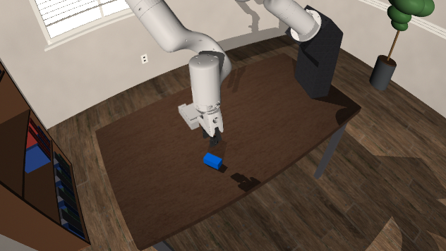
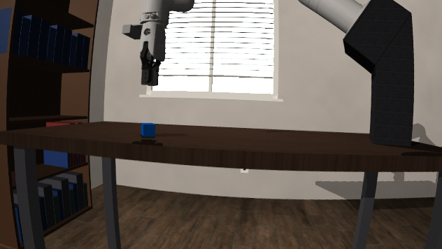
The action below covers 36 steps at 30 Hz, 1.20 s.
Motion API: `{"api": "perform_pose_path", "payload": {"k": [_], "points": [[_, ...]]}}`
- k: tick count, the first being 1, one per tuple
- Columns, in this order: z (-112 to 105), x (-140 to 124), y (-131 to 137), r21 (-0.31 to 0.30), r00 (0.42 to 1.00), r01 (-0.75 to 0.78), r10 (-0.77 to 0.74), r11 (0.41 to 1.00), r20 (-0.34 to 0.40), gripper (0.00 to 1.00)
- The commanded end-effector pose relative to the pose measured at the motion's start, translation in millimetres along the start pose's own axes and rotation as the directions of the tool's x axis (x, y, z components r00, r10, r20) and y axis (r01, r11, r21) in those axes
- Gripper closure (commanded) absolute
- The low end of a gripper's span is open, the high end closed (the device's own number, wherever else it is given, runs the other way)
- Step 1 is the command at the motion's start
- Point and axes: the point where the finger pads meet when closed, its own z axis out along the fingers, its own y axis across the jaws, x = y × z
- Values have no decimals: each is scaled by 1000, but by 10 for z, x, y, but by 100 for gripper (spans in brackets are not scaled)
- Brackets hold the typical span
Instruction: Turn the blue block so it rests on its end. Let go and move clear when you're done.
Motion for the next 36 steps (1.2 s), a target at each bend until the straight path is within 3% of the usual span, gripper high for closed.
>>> {"api": "perform_pose_path", "payload": {"k": [1,4,7,13,17,19,20,25,32,36], "points": [[29,5,-27,-39,997,-70,69,997,-18,0],[62,5,-57,-85,987,-158,154,984,-48,0],[98,-12,-125,-153,945,-317,300,936,-128,0],[0,-130,-332,-176,861,-489,439,854,-258,0],[-154,-234,-471,-162,780,-595,516,787,-354,0],[-154,-234,-471,-162,780,-595,516,787,-354,0],[-187,-255,-497,-146,711,-667,564,731,-421,0],[-259,-300,-552,-98,584,-764,618,638,-526,0],[-259,-300,-552,-3,355,-879,651,476,-670,0],[-228,-300,-553,2,343,-884,652,467,-677,0]]}}
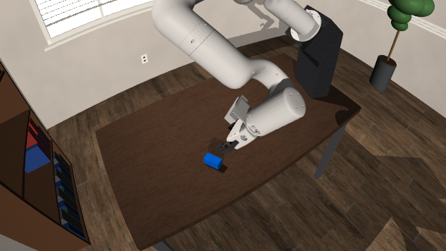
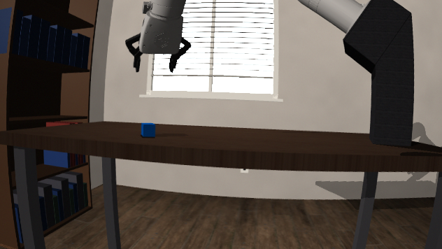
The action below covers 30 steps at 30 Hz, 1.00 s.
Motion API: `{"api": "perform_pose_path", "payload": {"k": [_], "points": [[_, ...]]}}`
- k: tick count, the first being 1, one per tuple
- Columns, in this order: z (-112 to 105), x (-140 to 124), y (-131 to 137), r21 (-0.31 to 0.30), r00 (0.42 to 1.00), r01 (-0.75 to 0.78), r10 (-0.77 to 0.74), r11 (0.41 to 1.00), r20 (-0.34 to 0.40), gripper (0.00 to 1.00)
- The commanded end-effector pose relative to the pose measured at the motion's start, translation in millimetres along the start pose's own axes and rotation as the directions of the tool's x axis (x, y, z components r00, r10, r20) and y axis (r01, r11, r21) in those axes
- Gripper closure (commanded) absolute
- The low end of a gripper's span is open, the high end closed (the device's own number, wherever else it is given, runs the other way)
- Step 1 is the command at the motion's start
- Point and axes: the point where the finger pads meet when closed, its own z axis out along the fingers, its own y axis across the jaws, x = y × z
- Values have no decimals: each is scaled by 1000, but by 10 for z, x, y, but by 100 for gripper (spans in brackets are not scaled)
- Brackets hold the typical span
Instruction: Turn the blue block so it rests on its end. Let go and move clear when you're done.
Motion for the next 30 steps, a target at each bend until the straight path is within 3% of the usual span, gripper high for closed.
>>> {"api": "perform_pose_path", "payload": {"k": [1,7,9,21,30], "points": [[79,-47,-19,-19,995,-77,75,997,-67,0],[662,-522,-52,-19,995,-77,75,997,-67,0],[767,-608,-57,-19,995,-77,75,997,-67,0],[800,-623,-58,-19,995,-77,75,997,-67,0],[1135,-601,-50,-19,995,-77,75,997,-67,0]]}}
